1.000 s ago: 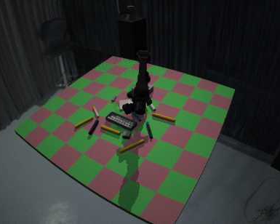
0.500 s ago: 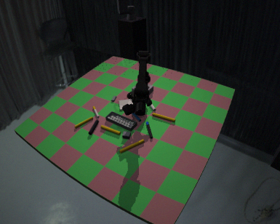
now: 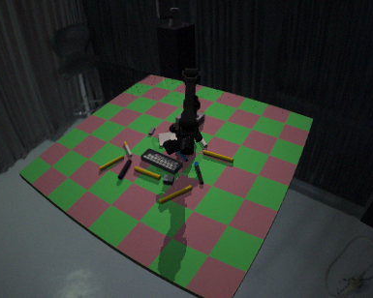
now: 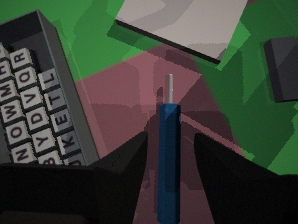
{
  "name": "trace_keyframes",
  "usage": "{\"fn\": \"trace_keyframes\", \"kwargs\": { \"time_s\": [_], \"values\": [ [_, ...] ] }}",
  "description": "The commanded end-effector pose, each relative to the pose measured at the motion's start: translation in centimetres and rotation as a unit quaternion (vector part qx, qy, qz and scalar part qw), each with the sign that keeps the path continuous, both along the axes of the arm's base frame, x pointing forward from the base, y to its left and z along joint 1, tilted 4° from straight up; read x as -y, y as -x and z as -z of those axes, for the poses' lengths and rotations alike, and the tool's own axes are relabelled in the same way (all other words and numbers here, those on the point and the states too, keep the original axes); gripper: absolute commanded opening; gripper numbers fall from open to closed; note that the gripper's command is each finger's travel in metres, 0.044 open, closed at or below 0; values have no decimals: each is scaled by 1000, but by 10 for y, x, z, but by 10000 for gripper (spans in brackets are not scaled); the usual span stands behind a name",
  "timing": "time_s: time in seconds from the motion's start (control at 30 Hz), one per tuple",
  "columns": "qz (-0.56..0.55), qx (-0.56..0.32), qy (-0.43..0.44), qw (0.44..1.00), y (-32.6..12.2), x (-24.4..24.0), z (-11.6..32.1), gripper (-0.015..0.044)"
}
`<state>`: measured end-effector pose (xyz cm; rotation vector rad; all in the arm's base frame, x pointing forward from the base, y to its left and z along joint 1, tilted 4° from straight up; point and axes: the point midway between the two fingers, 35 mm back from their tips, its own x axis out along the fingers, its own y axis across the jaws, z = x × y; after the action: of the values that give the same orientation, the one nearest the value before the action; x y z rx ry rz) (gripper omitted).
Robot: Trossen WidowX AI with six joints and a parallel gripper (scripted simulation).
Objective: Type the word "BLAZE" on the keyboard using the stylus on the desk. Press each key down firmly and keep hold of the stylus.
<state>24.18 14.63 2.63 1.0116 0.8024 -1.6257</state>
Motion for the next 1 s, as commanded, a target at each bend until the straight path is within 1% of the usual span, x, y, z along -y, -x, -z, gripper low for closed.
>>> {"fn": "trace_keyframes", "kwargs": {
  "time_s": [0.0, 0.97],
  "values": [
    [2, -2, 4, 1000, 1, 1, 5, 150],
    [2, -2, 4, 1000, 1, 0, 17, 150]
  ]
}}
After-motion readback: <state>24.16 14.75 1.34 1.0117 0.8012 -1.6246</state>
